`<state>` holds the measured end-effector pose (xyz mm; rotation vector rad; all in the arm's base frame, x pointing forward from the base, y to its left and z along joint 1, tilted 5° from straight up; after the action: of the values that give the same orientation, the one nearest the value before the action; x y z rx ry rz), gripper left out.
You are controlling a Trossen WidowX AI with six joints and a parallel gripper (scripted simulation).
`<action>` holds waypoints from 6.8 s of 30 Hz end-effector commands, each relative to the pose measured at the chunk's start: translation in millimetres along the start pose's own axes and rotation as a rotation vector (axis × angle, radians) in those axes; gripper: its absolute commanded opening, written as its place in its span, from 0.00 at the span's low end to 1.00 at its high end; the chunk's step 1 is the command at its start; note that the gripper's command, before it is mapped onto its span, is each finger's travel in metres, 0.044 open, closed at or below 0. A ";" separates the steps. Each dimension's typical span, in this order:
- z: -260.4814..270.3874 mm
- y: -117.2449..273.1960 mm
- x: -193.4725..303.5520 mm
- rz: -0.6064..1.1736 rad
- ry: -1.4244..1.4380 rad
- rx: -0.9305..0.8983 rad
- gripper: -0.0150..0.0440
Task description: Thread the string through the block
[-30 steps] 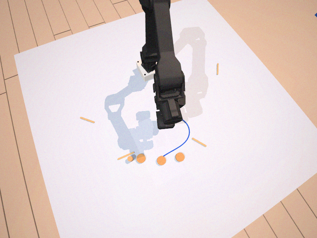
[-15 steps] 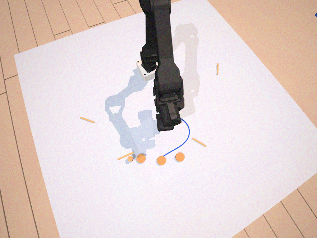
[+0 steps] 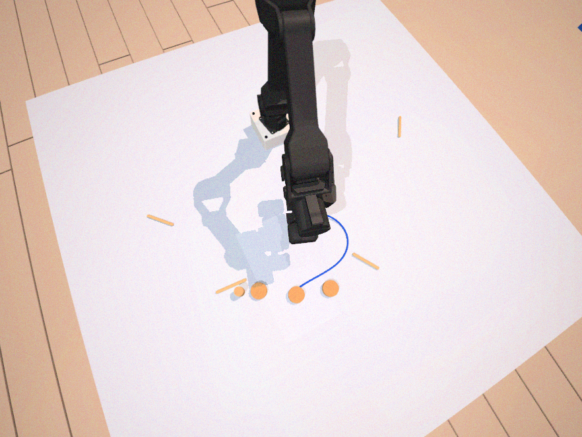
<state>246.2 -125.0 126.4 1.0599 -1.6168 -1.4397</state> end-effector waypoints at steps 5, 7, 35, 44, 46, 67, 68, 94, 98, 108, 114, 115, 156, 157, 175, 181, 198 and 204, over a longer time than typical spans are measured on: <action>1.9 -15.1 -0.5 -0.004 0.003 -0.011 0.46; 2.2 -18.4 -0.6 -0.004 0.003 -0.011 0.46; 4.2 -30.2 -0.4 -0.001 0.002 -0.008 0.25; 5.9 -33.6 8.8 -0.094 -0.003 0.007 0.25; 6.2 -33.6 9.6 -0.094 -0.002 0.009 0.25; 10.6 -33.7 32.6 -0.091 -0.001 0.013 0.25; 11.0 -33.7 34.0 -0.091 -0.001 0.013 0.25; 17.6 -34.0 74.5 -0.082 -0.051 0.024 0.25; 19.4 -34.1 81.2 -0.081 -0.057 0.025 0.25; 24.6 -33.9 97.8 -0.079 -0.064 0.030 0.25; 26.3 -32.1 103.5 -0.078 -0.067 0.032 0.25; 26.3 -31.0 104.1 -0.077 -0.067 0.032 0.25; 23.3 62.9 117.8 -0.076 -0.081 0.017 1.00; 23.3 62.9 117.8 -0.076 -0.081 0.017 1.00; 22.4 59.5 118.3 -0.076 -0.085 0.016 1.00; 22.4 59.5 118.3 -0.076 -0.085 0.016 1.00; 22.4 59.5 118.3 -0.076 -0.085 0.016 1.00; 22.4 59.5 118.3 -0.076 -0.085 0.016 1.00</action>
<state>170.8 -221.5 181.4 1.0928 -1.6664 -1.5423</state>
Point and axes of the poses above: the point midway between the two fingers, 35 mm back from their tips, its own y axis back along the fingers, its own z axis across the jaws, x = y × z, the point moved 7 cm from there along y, back along the fingers, and after that the axes turned 8 degrees about y, right-handed, at the moved point
